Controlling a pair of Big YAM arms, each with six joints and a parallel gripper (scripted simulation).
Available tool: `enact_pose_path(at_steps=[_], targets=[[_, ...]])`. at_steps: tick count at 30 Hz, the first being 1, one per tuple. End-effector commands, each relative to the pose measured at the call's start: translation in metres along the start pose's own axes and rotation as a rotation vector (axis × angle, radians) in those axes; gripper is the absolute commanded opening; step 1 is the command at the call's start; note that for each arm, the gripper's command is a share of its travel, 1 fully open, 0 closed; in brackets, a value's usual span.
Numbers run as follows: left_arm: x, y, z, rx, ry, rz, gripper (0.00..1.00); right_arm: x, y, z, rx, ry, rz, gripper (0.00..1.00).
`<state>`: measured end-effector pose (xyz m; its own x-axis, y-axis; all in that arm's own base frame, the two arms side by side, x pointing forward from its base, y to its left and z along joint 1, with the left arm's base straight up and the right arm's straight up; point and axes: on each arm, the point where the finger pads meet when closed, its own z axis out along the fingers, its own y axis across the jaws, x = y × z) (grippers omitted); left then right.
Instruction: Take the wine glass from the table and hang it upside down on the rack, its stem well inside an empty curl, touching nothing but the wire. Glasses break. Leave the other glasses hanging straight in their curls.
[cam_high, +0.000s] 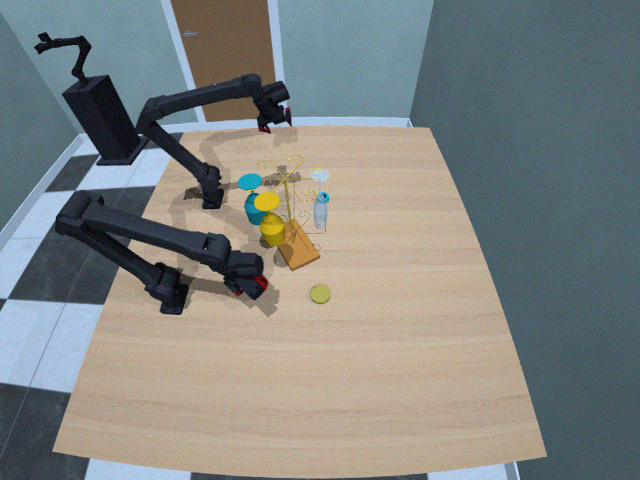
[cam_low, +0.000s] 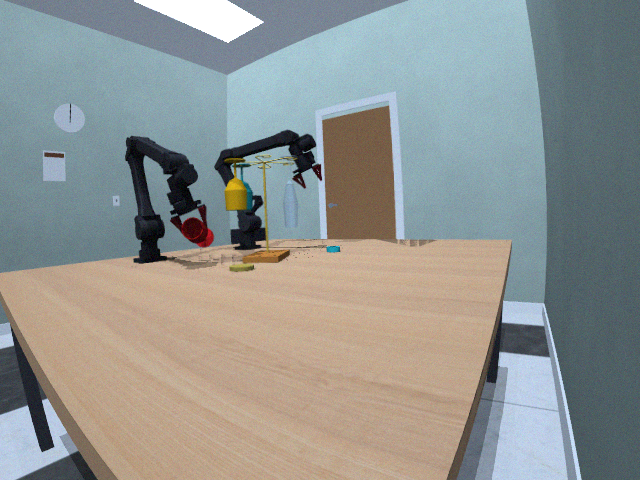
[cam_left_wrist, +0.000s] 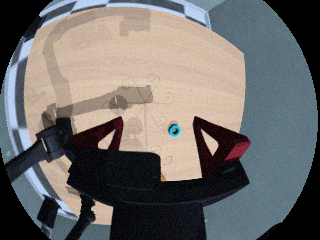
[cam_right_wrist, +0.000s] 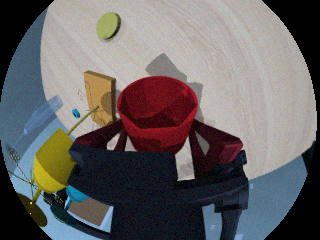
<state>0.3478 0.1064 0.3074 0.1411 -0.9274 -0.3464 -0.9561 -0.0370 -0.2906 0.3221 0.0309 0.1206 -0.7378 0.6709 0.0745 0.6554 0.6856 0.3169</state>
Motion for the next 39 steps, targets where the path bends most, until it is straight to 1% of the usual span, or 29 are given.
enact_pose_path(at_steps=[1, 5, 12, 16, 19, 21, 23, 26, 29, 32, 39], targets=[[-0.006, -0.009, -0.012, 0.040, -0.010, -0.009, 1.00, -0.063, 0.006, -0.055, -0.131, -0.143, 0.132, 0.75], [-0.006, -0.009, -0.012, 0.040, -0.010, -0.009, 1.00, -0.065, -0.005, -0.064, -0.163, -0.167, 0.190, 0.75], [-0.006, -0.009, -0.012, 0.040, -0.010, -0.009, 1.00, -0.082, -0.026, -0.113, -0.297, -0.276, 0.366, 0.75], [-0.006, -0.009, -0.012, 0.040, -0.010, -0.009, 1.00, -0.070, -0.034, -0.129, -0.351, -0.288, 0.471, 0.75], [-0.006, -0.009, -0.012, 0.040, -0.010, -0.009, 1.00, -0.055, -0.042, -0.124, -0.366, -0.253, 0.566, 0.75], [-0.006, -0.009, -0.012, 0.040, -0.010, -0.009, 1.00, -0.055, -0.042, -0.124, -0.366, -0.253, 0.566, 0.75], [-0.006, -0.009, -0.012, 0.040, -0.010, -0.009, 1.00, -0.047, -0.043, -0.124, -0.373, -0.217, 0.625, 0.75], [-0.006, -0.009, -0.012, 0.040, -0.010, -0.009, 1.00, -0.043, -0.037, -0.123, -0.362, -0.170, 0.655, 0.75], [-0.006, -0.009, -0.012, 0.040, -0.010, -0.009, 1.00, -0.037, -0.034, -0.115, -0.337, -0.118, 0.681, 0.75], [-0.006, -0.009, -0.012, 0.040, -0.010, -0.009, 1.00, -0.035, -0.034, -0.114, -0.331, -0.105, 0.681, 0.75], [-0.006, -0.009, -0.012, 0.040, -0.010, -0.009, 1.00, -0.031, -0.032, -0.114, -0.342, -0.112, 0.686, 0.75]])
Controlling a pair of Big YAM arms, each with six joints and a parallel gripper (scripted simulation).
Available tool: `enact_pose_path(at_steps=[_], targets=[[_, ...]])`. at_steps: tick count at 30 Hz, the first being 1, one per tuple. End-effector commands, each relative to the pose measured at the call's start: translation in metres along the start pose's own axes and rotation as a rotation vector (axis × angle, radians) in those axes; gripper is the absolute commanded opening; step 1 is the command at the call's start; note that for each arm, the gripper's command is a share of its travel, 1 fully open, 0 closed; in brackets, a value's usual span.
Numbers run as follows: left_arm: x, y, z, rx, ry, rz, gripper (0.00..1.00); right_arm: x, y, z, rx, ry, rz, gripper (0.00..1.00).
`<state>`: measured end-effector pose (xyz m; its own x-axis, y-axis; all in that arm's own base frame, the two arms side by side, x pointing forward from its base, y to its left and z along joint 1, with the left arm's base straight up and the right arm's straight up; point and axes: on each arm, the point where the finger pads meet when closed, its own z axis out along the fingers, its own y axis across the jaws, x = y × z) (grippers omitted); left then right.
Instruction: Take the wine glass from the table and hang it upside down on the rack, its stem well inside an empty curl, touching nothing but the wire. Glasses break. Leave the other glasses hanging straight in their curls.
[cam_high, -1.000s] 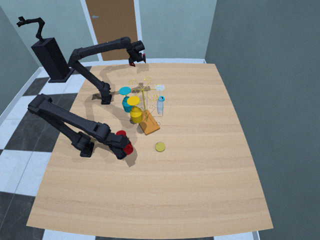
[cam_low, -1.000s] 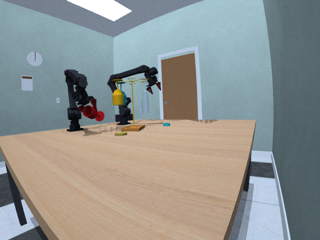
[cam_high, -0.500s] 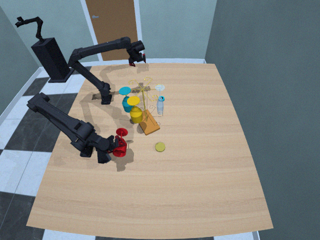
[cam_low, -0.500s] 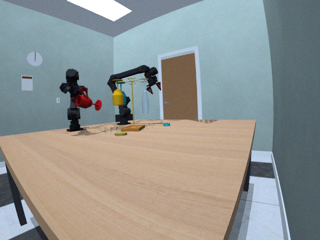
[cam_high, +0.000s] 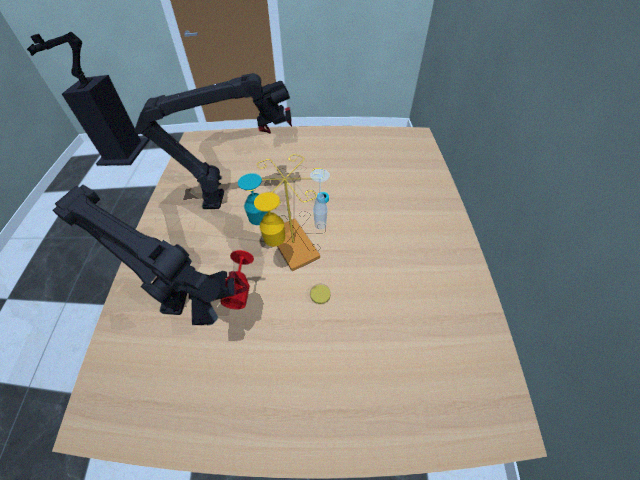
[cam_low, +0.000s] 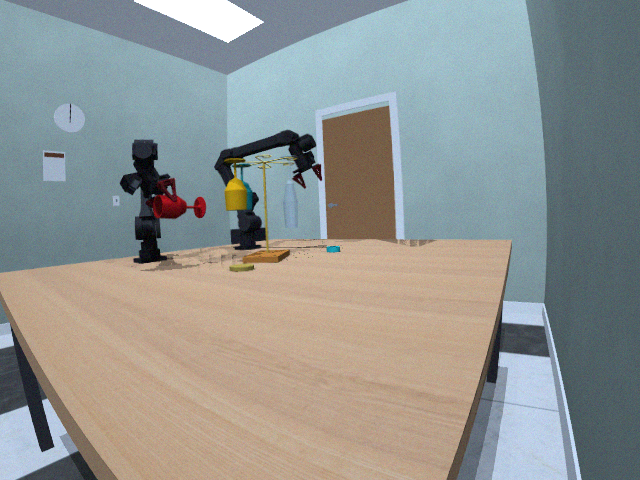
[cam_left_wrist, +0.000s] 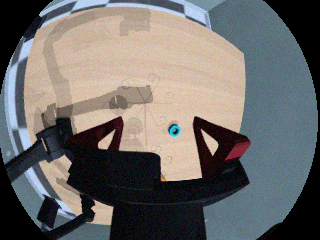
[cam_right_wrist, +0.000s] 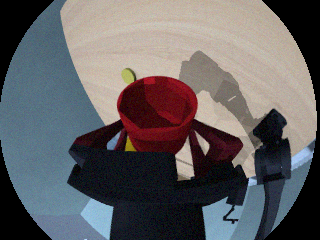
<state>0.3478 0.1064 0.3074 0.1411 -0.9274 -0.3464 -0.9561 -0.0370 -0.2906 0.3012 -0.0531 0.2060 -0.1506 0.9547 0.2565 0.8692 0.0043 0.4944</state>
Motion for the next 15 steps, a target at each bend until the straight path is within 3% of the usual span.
enact_pose_path(at_steps=[1, 15], targets=[[-0.006, -0.009, -0.012, 0.040, -0.010, -0.009, 1.00, 0.012, 0.006, -0.003, -0.021, 0.012, 0.009, 0.75], [-0.006, -0.009, -0.012, 0.040, -0.010, -0.009, 1.00, 0.027, 0.013, -0.002, -0.036, 0.003, -0.026, 0.75]])
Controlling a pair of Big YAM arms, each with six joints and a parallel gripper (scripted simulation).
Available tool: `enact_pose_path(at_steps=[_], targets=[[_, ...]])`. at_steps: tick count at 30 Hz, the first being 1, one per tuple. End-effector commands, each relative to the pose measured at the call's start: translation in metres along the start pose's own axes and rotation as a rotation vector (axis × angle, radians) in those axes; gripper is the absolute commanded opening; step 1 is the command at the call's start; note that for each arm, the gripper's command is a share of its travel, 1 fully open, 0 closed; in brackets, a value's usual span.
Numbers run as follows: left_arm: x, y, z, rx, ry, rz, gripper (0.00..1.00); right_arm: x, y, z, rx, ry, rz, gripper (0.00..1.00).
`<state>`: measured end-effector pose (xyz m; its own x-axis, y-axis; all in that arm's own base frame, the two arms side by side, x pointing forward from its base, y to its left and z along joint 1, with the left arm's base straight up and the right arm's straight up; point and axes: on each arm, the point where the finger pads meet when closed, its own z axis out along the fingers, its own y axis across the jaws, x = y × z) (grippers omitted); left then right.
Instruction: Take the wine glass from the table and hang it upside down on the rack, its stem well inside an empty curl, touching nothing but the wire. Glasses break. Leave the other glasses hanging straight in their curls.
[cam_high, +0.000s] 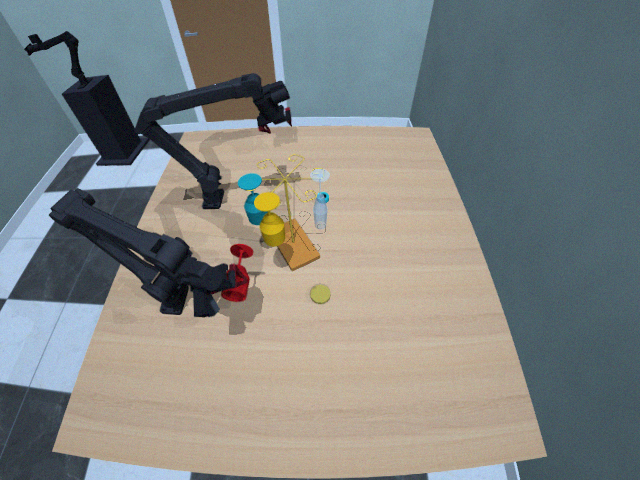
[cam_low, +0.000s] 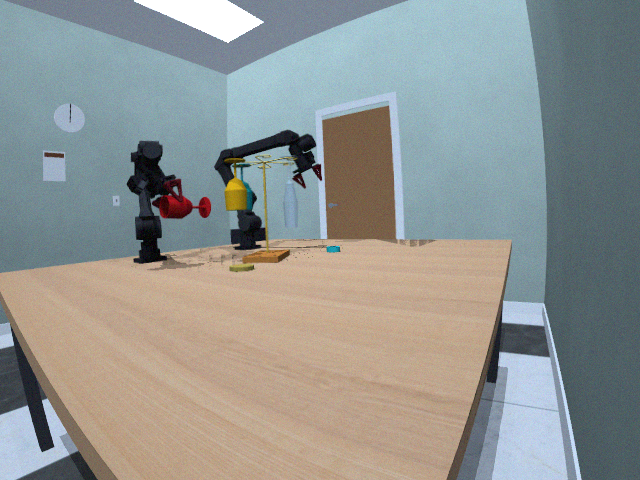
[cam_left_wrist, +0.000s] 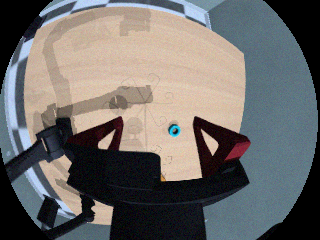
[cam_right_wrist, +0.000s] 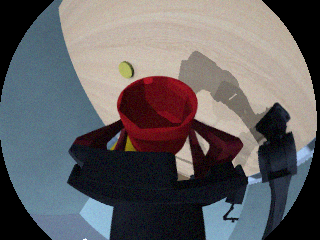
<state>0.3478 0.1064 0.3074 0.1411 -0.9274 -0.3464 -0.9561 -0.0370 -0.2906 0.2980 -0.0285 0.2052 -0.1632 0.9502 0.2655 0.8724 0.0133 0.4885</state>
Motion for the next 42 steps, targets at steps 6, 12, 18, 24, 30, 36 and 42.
enact_pose_path(at_steps=[6, 12, 18, 24, 30, 36, 42], targets=[[-0.006, -0.009, -0.012, 0.040, -0.010, -0.009, 1.00, 0.002, 0.014, -0.001, -0.027, -0.005, -0.002, 0.75], [-0.006, -0.009, -0.012, 0.040, -0.010, -0.009, 1.00, 0.002, 0.014, -0.001, -0.027, -0.003, -0.001, 0.75], [-0.006, -0.009, -0.012, 0.040, -0.010, -0.009, 1.00, 0.002, 0.014, -0.003, -0.033, -0.006, -0.002, 0.75], [0.003, -0.024, -0.023, 0.072, -0.004, 0.051, 1.00, 0.001, 0.016, -0.008, -0.039, -0.011, -0.008, 0.75], [0.053, -0.057, -0.058, 0.183, 0.029, 0.235, 1.00, 0.001, 0.016, -0.008, -0.039, -0.011, -0.008, 0.75], [0.096, -0.073, -0.087, 0.261, 0.060, 0.362, 1.00, 0.001, 0.016, -0.008, -0.039, -0.011, -0.008, 0.75], [0.165, -0.084, -0.134, 0.374, 0.112, 0.553, 1.00, 0.001, 0.016, -0.008, -0.039, -0.011, -0.008, 0.75]])
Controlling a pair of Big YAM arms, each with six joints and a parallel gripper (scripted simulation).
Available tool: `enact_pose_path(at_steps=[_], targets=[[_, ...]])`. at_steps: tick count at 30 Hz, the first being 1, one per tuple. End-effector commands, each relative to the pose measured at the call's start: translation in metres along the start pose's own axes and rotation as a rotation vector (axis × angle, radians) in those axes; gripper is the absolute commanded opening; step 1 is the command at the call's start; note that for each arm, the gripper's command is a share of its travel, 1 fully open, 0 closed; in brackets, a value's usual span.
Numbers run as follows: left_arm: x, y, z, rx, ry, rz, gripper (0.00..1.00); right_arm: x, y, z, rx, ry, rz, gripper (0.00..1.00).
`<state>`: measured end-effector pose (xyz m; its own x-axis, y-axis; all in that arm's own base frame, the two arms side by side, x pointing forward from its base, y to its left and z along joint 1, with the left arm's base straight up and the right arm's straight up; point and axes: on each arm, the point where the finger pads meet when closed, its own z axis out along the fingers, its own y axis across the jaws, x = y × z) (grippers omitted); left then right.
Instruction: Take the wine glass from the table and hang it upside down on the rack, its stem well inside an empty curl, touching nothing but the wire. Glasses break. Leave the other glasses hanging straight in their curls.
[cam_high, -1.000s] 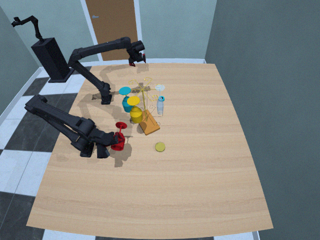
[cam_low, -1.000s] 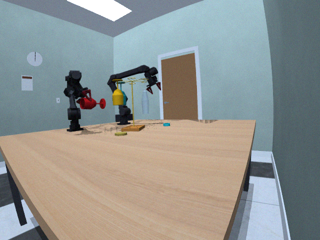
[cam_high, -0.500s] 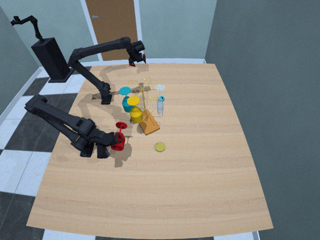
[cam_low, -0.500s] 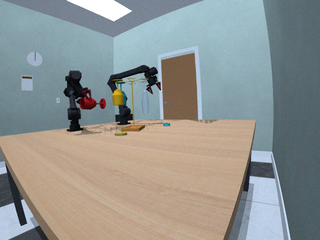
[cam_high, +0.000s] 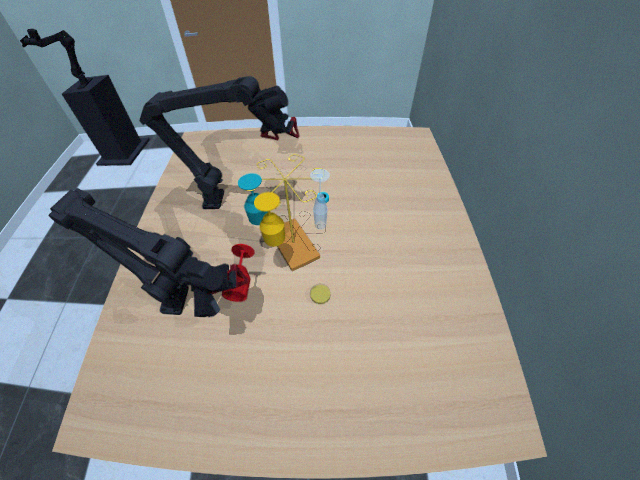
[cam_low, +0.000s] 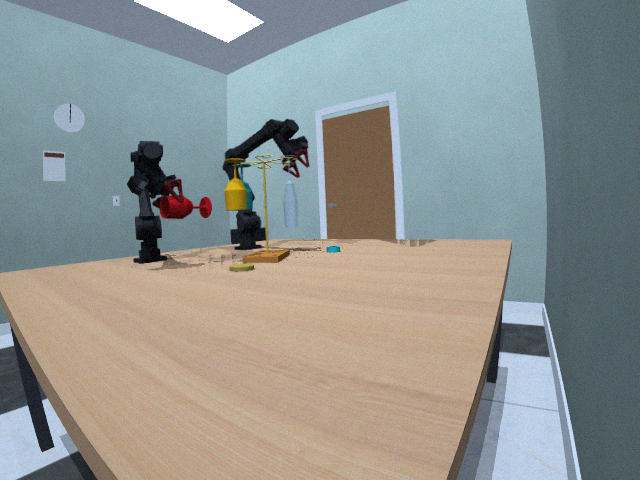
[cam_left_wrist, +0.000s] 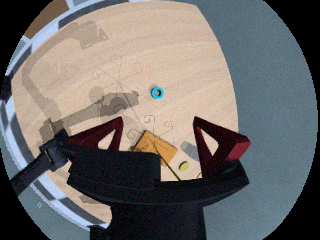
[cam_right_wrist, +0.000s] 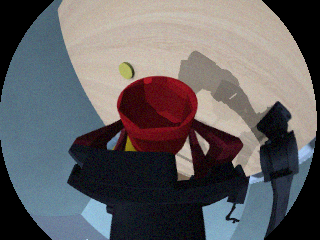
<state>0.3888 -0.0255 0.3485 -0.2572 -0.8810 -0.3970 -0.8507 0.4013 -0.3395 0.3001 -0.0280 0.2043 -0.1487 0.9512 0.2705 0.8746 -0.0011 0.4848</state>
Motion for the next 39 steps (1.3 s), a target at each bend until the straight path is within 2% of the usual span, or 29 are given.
enact_pose_path(at_steps=[1, 8, 10, 20, 25, 28, 33, 39], targets=[[0.045, -0.073, -0.050, 0.164, 0.023, 0.191, 1.00, 0.002, 0.015, -0.010, -0.039, -0.008, -0.023, 0.75], [0.127, -0.106, -0.101, 0.295, 0.087, 0.410, 1.00, 0.002, 0.015, -0.010, -0.039, -0.008, -0.023, 0.75], [0.127, -0.106, -0.101, 0.295, 0.087, 0.410, 1.00, 0.002, 0.015, -0.010, -0.039, -0.008, -0.023, 0.75], [0.259, -0.111, -0.174, 0.415, 0.213, 0.667, 1.00, 0.002, 0.015, -0.010, -0.039, -0.008, -0.023, 0.75], [0.323, -0.090, -0.199, 0.415, 0.266, 0.780, 1.00, 0.002, 0.015, -0.010, -0.039, -0.008, -0.023, 0.75], [0.333, -0.082, -0.201, 0.404, 0.264, 0.803, 1.00, 0.002, 0.015, -0.010, -0.039, -0.008, -0.023, 0.75], [0.376, -0.035, -0.193, 0.315, 0.220, 0.947, 1.00, 0.002, 0.015, -0.010, -0.039, -0.008, -0.023, 0.75], [0.407, 0.007, -0.197, 0.266, 0.152, 1.087, 1.00, 0.002, 0.015, -0.010, -0.039, -0.008, -0.023, 0.75]])
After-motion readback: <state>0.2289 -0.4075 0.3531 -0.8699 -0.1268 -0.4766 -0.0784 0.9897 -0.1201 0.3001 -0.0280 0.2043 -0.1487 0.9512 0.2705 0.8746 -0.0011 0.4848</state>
